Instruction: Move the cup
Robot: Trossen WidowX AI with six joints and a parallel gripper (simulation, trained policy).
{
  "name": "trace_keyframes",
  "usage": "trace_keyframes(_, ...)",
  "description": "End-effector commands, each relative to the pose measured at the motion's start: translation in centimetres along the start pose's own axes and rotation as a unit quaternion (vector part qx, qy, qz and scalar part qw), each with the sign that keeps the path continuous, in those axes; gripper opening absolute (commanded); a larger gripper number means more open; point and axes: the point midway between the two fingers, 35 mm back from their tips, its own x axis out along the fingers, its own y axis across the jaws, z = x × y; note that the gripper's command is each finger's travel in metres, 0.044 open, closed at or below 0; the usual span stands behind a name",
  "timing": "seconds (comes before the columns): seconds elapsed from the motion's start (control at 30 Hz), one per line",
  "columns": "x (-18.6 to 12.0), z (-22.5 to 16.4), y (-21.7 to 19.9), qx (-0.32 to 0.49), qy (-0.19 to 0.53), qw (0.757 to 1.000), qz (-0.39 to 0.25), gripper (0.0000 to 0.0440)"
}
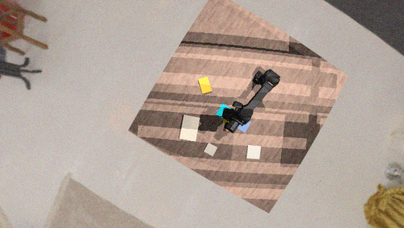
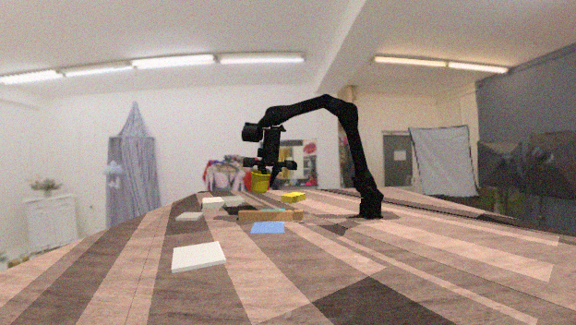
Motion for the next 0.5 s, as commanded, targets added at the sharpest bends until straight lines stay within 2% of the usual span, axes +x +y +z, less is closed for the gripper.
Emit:
trace_keyframes(0.0, 0.8, 0.9, -0.4, 0.007, -0.004, 1.000, 0.000, 0.0000)
trace_keyframes(0.47, 3.9, 2.3, -1.6, 0.035, -0.007, 0.999, 0.002, 0.0001)
